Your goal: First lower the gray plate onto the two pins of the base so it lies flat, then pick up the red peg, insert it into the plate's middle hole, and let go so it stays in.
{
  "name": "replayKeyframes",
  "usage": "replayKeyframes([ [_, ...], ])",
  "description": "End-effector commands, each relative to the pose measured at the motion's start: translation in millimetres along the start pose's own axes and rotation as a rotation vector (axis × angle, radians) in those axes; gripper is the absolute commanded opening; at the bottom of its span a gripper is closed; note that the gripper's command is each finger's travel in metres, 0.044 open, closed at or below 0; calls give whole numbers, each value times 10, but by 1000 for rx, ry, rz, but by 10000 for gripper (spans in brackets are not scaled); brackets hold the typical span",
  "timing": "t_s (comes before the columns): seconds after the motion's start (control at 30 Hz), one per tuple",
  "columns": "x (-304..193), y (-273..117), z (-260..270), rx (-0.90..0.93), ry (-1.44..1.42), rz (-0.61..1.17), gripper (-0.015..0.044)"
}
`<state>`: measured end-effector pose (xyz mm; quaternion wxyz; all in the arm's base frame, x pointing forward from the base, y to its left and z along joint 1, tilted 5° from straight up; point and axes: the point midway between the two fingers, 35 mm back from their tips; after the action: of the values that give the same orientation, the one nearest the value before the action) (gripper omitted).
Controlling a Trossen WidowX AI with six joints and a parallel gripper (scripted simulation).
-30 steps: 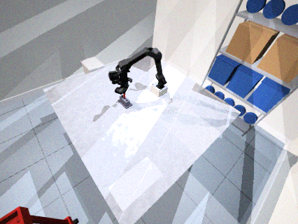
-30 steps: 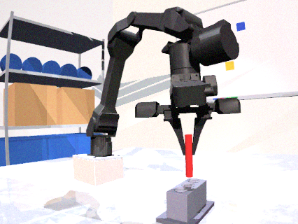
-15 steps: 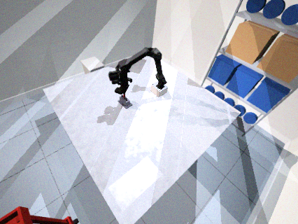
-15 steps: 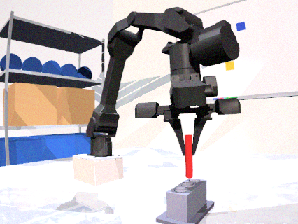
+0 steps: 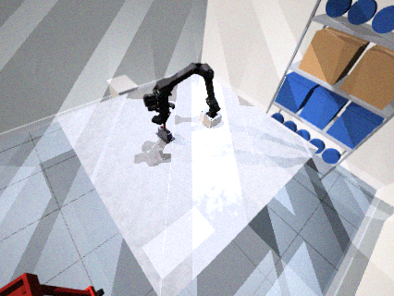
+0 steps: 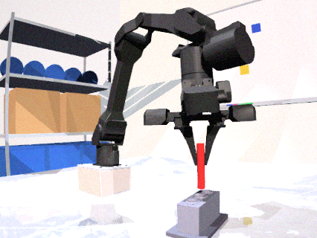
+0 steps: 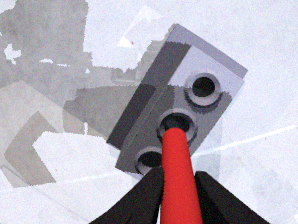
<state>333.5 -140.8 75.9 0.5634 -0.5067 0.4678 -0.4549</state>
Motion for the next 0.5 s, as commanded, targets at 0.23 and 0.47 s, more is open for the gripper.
replayKeyframes([
  [0.23, 13, 0, -28, 0, 0, 0, 0],
  [0.47, 3, 0, -3, 0, 0, 0, 0],
])
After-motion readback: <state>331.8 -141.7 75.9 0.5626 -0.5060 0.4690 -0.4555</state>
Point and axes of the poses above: the point midway between the two fingers, 35 mm back from their tips, its own y axis out along the fingers, its own z axis across the jaws, x = y × z, and after that the axes turned 9 degrees about y, right-handed
